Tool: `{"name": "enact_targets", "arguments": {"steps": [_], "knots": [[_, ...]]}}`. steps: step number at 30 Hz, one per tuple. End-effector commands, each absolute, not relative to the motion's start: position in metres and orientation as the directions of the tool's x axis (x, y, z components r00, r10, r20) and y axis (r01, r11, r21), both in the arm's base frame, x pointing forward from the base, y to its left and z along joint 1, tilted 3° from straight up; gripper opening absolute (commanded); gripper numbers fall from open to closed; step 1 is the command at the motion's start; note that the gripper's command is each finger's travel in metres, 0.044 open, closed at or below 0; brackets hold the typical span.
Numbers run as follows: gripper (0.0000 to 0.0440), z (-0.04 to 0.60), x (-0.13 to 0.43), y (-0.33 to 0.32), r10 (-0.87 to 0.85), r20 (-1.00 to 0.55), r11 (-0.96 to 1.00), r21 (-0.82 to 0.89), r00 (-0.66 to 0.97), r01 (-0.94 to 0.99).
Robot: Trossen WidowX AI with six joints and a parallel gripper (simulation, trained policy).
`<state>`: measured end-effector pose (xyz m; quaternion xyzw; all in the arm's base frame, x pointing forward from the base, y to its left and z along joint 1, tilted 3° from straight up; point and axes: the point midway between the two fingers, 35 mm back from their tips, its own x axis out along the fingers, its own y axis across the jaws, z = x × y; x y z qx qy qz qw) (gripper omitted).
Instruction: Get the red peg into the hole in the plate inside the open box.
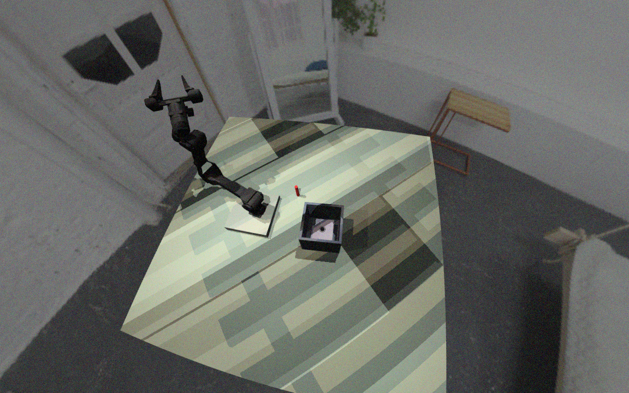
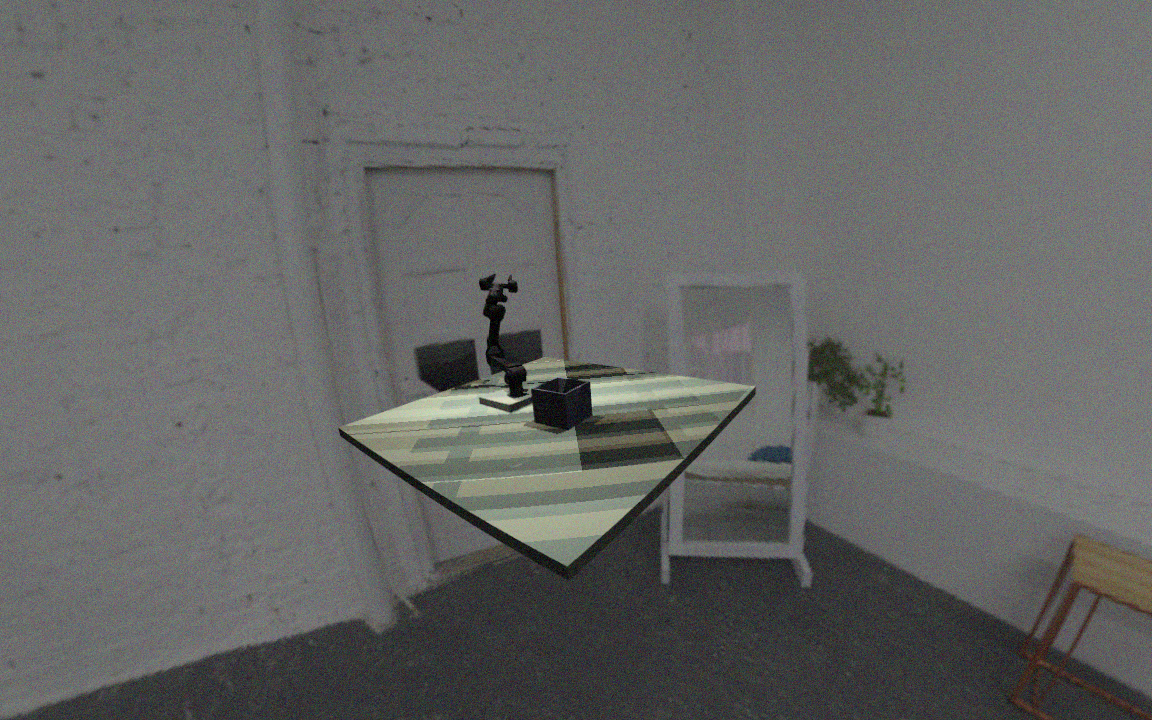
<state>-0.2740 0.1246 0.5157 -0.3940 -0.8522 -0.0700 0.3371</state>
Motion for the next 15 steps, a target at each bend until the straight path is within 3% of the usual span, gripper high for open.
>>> {"name": "enact_targets", "arguments": {"steps": [1, 2, 15], "knots": [[0.0424, 0.519, -0.271, 0.124, 0.618, 0.642, 0.678, -0.143, -0.454, 0.721], [0.0439, 0.522, -0.267, 0.123, 0.611, 0.656, 0.678, -0.145, -0.443, 0.721], [0.044, 0.567, -0.2, 0.12, 0.518, 0.825, 0.632, -0.192, -0.225, 0.751]]}}
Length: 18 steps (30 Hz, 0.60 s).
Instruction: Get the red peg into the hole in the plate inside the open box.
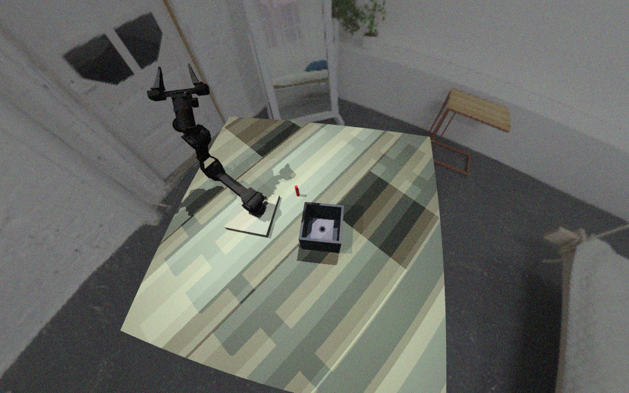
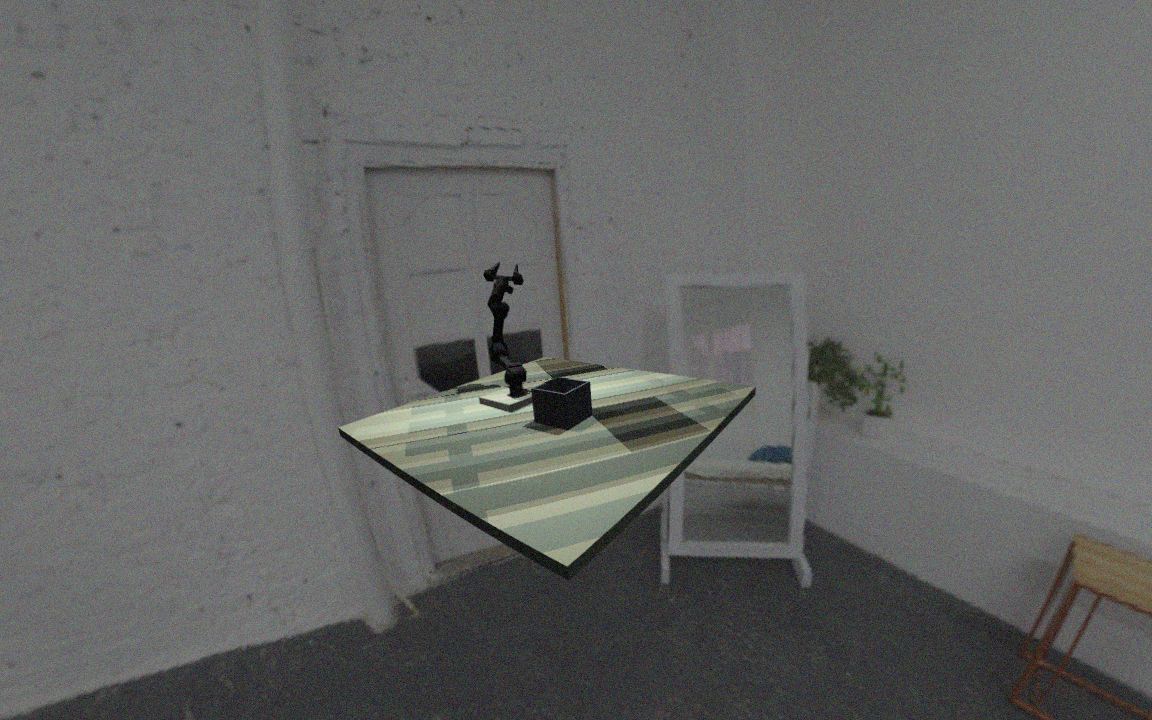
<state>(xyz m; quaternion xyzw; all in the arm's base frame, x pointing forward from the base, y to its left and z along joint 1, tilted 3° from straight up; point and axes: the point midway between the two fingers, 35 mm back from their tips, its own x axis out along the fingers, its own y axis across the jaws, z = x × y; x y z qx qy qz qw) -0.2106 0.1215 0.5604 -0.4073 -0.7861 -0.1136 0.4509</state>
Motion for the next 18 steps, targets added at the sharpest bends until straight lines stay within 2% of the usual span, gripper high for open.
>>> {"name": "enact_targets", "arguments": {"steps": [1, 18], "knots": [[0.044, 0.569, -0.194, 0.12, 0.51, 0.835, 0.627, -0.196, -0.207, 0.754], [0.044, 0.603, -0.108, 0.099, 0.331, 0.939, 0.526, -0.266, 0.094, 0.808]]}}
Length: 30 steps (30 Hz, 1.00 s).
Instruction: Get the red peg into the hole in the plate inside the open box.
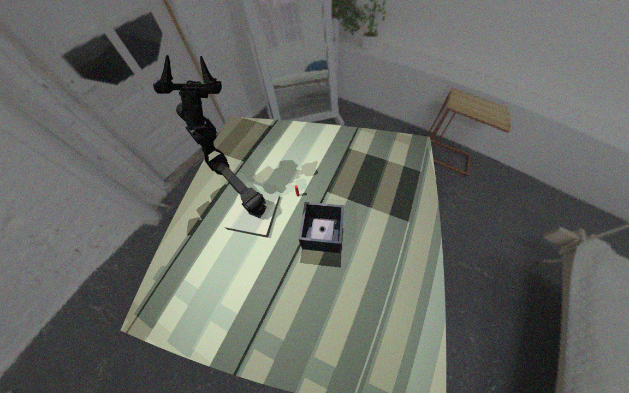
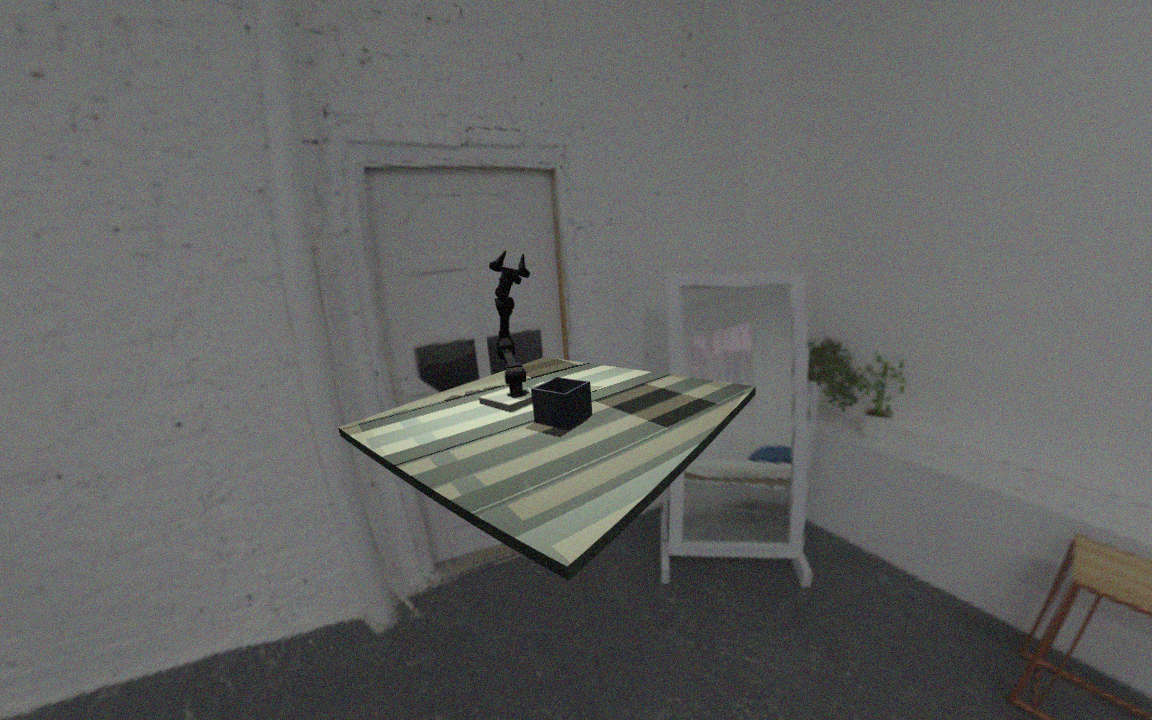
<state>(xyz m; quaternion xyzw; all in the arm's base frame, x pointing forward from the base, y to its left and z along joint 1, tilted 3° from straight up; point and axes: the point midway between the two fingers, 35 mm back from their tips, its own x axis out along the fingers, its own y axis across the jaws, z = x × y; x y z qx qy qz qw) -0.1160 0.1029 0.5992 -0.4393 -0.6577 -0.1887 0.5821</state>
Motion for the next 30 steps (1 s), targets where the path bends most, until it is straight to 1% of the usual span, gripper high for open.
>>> {"name": "enact_targets", "arguments": {"steps": [1, 16, 23, 30], "knots": [[0.044, 0.604, -0.103, 0.098, 0.318, 0.942, 0.52, -0.271, 0.111, 0.81], [0.044, 0.609, -0.026, 0.059, 0.094, 0.923, 0.448, -0.375, 0.374, 0.812], [0.044, 0.601, 0.01, 0.035, -0.025, 0.867, 0.452, -0.434, 0.497, 0.78], [0.044, 0.585, 0.043, 0.01, -0.144, 0.776, 0.486, -0.485, 0.614, 0.727]]}}
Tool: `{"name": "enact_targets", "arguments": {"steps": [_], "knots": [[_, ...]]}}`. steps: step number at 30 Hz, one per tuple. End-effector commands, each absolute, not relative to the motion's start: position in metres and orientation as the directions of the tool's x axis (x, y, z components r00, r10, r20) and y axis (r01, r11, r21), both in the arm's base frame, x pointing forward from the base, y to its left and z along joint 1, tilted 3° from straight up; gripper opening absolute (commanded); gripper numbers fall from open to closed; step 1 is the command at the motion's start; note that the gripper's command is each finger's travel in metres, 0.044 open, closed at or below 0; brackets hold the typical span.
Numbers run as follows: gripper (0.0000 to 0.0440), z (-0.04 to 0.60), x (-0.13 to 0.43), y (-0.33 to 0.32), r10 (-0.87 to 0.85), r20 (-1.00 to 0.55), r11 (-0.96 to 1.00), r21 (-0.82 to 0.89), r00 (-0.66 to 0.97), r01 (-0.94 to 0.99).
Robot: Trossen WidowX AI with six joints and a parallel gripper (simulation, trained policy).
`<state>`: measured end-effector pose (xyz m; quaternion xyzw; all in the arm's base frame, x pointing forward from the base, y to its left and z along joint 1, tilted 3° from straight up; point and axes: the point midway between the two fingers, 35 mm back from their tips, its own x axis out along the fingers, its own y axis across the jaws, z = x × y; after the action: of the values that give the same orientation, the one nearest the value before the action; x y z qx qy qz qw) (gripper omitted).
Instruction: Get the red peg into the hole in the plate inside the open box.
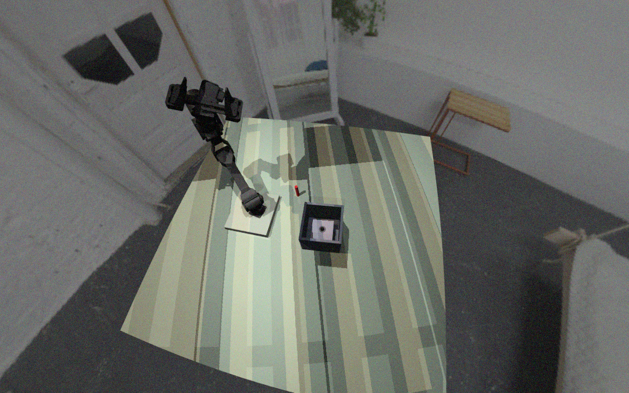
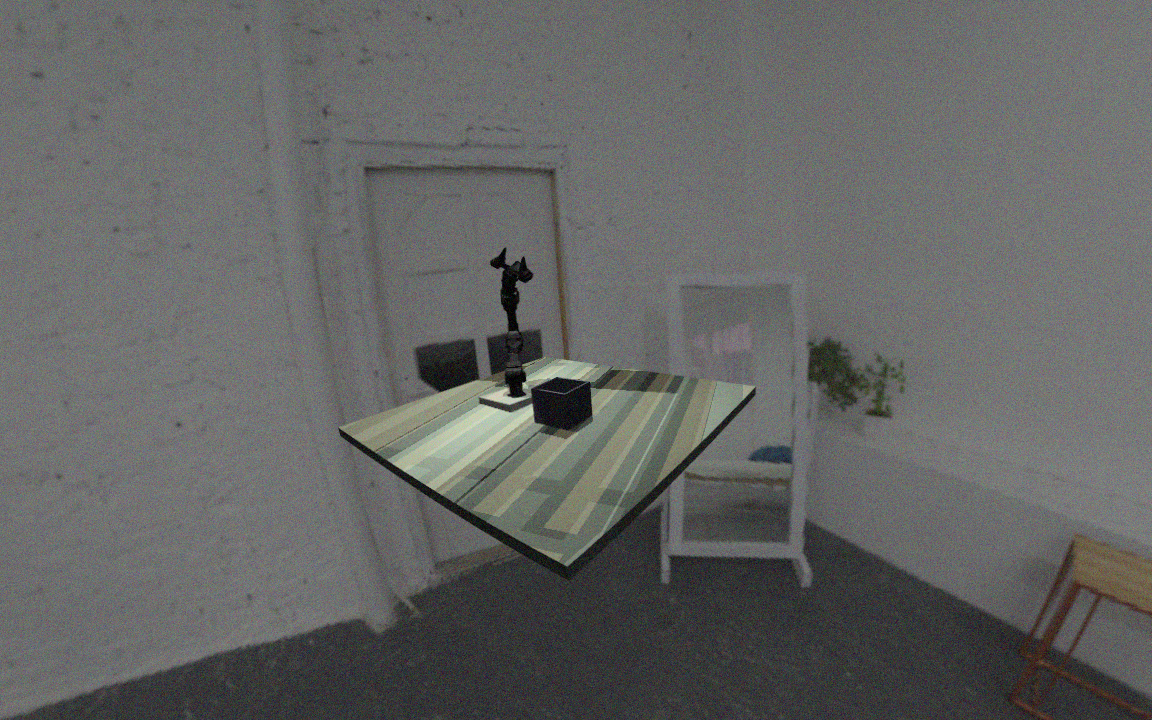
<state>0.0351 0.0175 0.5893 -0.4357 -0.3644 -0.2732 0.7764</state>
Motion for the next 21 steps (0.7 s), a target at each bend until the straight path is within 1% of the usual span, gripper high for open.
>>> {"name": "enact_targets", "arguments": {"steps": [1, 12, 21], "knots": [[0.044, 0.582, 0.048, 0.006, -0.16, 0.76, 0.495, -0.49, 0.63, 0.718], [0.044, 0.541, 0.093, -0.027, -0.295, 0.538, 0.644, -0.498, 0.789, 0.58], [0.044, 0.499, 0.125, -0.04, -0.306, 0.326, 0.795, -0.429, 0.894, 0.429]]}}
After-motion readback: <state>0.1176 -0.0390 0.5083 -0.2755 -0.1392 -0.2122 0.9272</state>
